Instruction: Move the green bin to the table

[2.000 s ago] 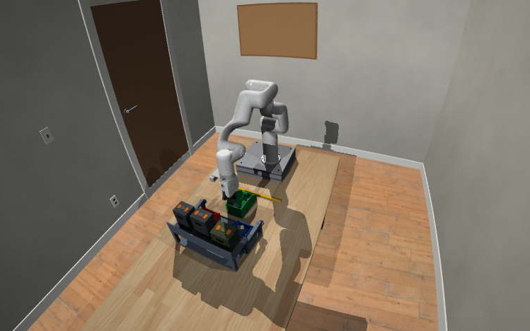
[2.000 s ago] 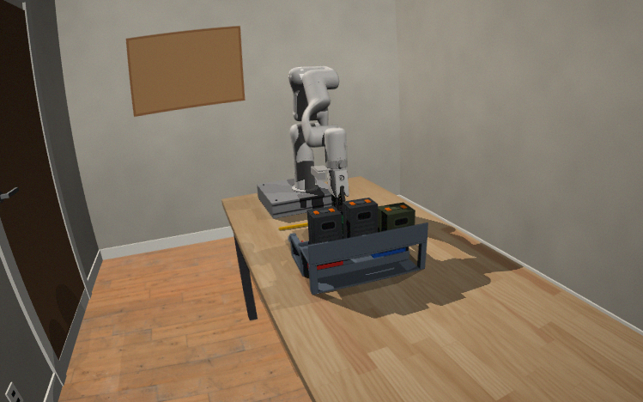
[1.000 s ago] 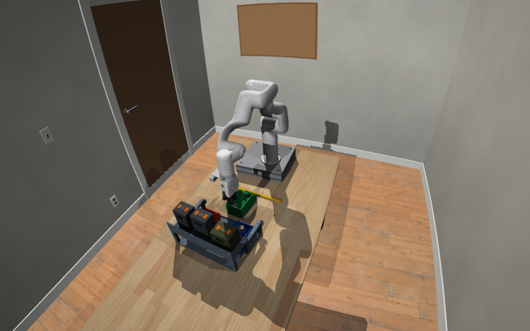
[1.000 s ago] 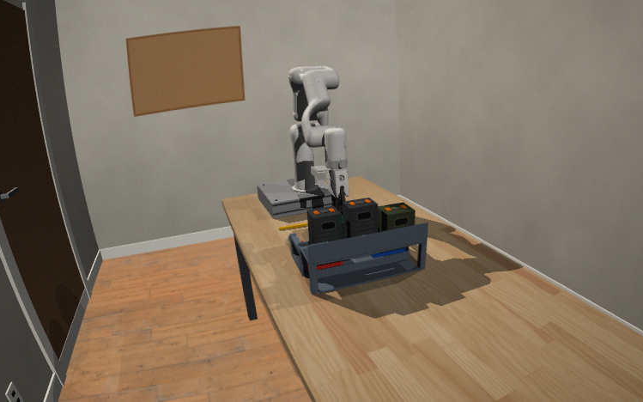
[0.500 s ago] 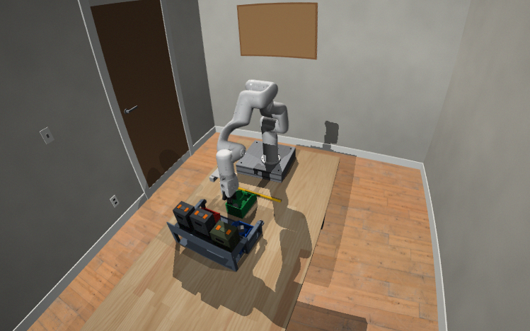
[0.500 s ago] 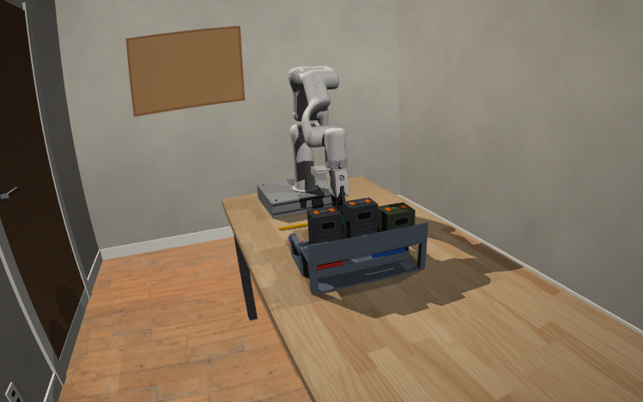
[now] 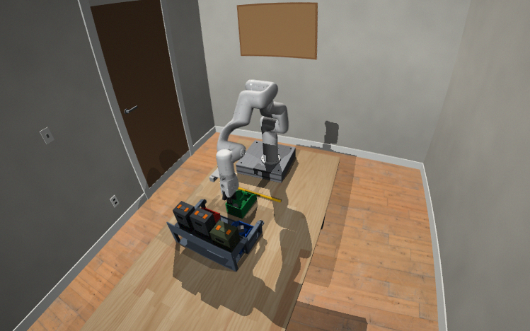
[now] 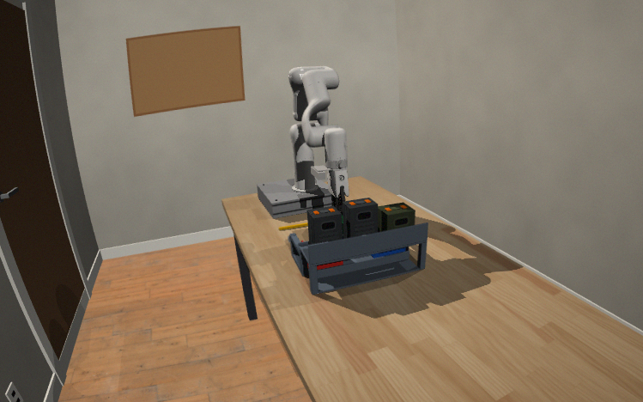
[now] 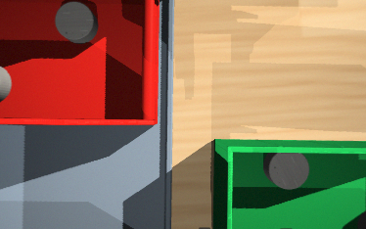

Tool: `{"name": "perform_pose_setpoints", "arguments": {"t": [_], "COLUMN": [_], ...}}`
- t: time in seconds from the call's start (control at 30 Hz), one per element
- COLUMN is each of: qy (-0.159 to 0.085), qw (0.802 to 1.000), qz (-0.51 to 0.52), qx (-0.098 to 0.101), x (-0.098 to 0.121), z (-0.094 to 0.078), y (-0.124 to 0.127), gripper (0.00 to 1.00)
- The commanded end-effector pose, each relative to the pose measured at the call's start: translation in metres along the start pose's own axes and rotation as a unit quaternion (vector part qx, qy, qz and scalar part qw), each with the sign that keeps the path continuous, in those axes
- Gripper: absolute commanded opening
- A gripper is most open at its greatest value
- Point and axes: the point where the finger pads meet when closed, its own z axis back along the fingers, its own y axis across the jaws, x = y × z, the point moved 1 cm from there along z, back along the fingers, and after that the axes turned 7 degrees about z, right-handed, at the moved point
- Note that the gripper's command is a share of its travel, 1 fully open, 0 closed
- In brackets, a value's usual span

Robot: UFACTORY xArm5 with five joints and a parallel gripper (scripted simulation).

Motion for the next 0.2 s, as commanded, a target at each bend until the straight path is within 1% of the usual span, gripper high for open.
{"name": "perform_pose_setpoints", "arguments": {"t": [0.0,0.17], "qy": [-0.002,-0.002], "qw": [1.000,1.000], "qz": [0.000,0.000], "qx": [-0.002,-0.002], "x": [-0.0002,-0.0002], "z": [0.0012,0.0012], "y": [-0.0011,-0.0011], "gripper": [0.34,0.34]}}
